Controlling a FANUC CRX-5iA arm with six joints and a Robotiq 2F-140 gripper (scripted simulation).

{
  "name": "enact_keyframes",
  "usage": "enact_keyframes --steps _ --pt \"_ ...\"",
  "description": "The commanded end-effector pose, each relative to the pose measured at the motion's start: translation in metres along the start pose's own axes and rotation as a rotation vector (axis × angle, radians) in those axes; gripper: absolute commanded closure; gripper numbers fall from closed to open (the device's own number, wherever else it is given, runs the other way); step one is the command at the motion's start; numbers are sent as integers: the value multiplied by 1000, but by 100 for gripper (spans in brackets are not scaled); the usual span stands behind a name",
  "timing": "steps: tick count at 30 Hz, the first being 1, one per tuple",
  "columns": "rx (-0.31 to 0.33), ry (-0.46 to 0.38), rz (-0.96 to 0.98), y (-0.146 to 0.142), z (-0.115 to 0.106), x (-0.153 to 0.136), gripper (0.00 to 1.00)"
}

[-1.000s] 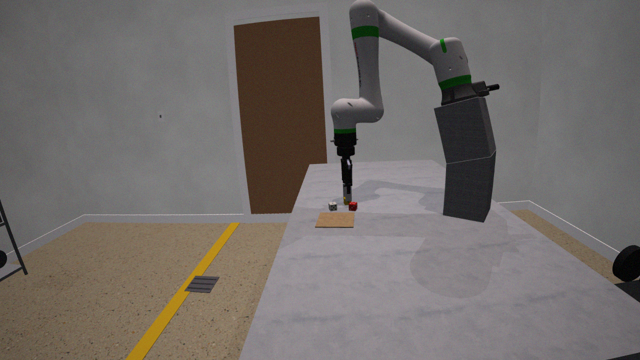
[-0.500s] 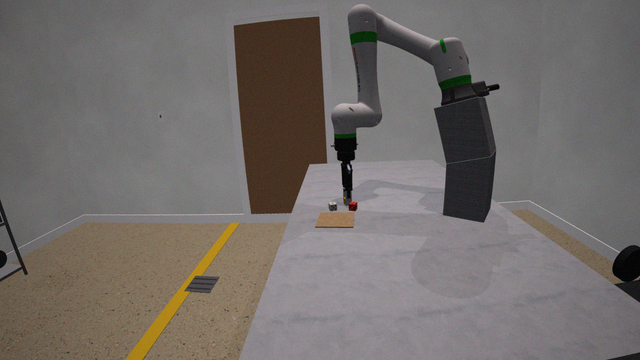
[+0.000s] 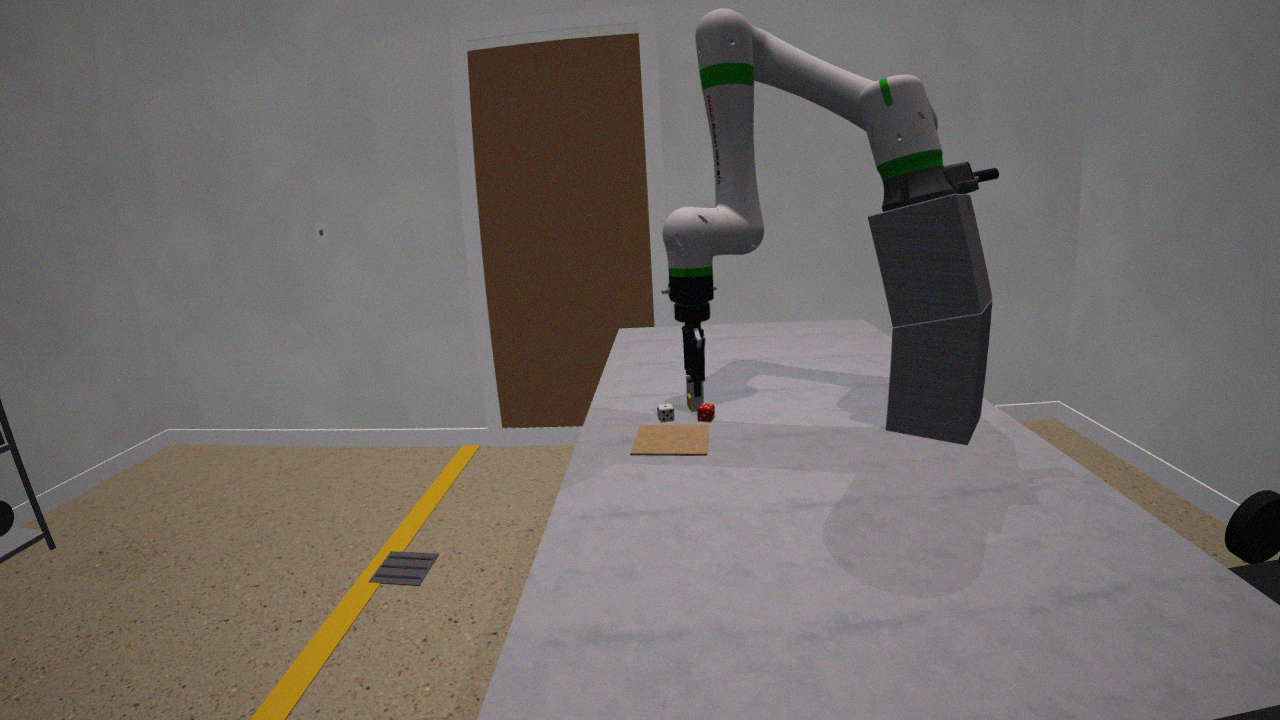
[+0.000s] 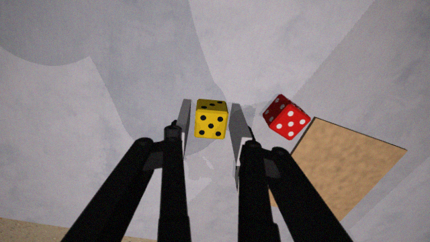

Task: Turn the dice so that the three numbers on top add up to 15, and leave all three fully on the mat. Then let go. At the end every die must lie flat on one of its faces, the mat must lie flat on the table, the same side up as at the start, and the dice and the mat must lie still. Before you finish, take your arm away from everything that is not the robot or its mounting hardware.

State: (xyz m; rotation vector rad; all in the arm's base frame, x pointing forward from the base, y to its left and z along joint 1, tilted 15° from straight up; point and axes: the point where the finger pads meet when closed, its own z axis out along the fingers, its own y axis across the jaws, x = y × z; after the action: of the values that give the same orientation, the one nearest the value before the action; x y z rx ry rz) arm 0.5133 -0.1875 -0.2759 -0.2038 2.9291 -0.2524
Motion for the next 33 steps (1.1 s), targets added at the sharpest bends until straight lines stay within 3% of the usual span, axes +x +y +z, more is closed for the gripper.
enact_keyframes --steps 1,19,20,33 --pt "0 0 0 0 0 0 72" --pt "0 0 0 0 0 0 72" --pt "0 0 0 0 0 0 84" --pt "0 0 0 0 0 0 84"
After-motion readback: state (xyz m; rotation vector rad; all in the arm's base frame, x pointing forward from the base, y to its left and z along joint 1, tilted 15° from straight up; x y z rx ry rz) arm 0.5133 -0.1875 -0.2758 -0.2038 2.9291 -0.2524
